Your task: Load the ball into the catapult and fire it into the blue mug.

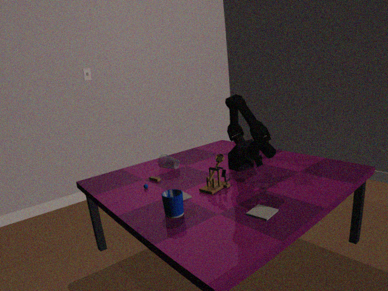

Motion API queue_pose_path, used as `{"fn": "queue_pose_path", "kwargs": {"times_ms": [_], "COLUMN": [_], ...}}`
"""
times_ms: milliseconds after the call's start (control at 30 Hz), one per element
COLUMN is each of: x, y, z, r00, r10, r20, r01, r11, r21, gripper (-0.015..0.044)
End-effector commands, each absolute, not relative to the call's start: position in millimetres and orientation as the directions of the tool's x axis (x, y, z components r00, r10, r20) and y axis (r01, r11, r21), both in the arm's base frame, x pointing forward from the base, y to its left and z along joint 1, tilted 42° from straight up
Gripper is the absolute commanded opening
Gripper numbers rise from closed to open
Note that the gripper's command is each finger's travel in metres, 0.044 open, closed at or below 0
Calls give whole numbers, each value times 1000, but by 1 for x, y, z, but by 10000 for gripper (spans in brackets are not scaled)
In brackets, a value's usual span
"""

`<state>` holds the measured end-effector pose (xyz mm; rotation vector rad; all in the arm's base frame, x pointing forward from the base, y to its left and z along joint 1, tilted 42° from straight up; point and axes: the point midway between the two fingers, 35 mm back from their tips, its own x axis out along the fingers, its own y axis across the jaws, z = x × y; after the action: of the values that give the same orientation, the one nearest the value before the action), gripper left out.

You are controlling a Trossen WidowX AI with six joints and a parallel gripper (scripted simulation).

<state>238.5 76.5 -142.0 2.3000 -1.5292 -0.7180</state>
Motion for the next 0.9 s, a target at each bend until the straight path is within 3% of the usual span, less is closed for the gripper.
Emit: {"fn": "queue_pose_path", "kwargs": {"times_ms": [0,67,633,867], "x": [235,235,292,320], "y": [114,114,118,123], "z": [-118,-118,-140,-137], "r00": [311,311,227,207], "r10": [-920,-920,-873,-840], "r20": [-237,-237,-431,-502], "r01": [-784,-784,-946,-976], "r11": [-389,-389,-302,-214], "r21": [483,483,115,-43], "gripper": [0,0,440,440]}}
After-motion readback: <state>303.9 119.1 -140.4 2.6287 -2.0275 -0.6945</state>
